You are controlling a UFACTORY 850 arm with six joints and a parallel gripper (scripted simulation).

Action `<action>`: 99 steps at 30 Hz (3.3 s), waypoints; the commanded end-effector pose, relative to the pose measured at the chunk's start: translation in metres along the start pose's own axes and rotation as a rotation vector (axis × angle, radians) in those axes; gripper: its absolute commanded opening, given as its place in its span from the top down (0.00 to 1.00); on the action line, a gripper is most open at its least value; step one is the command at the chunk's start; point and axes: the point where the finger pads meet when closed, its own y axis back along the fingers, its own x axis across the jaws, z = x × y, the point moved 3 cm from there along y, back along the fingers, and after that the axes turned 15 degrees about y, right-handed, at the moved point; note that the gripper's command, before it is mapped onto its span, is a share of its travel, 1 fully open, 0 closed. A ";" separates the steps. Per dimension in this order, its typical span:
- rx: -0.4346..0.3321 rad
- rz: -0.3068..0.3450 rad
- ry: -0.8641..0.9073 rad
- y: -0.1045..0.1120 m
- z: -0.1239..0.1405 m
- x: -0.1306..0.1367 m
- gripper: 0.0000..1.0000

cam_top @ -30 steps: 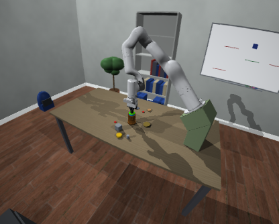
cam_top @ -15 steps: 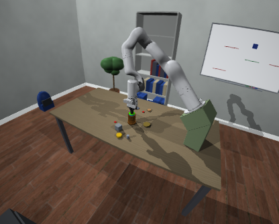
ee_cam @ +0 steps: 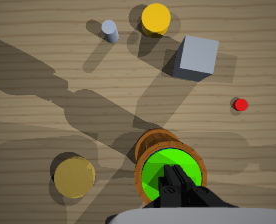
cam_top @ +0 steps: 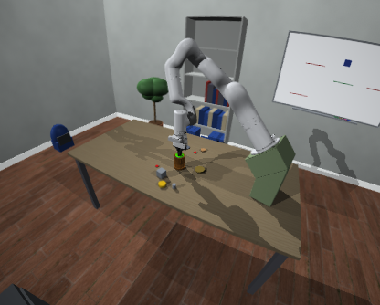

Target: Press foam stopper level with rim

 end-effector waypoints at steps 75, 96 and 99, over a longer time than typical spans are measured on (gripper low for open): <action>0.000 0.001 0.000 0.003 0.000 0.000 1.00; 0.000 0.001 0.000 0.013 0.000 0.000 1.00; 0.000 0.001 0.000 0.014 0.000 0.000 1.00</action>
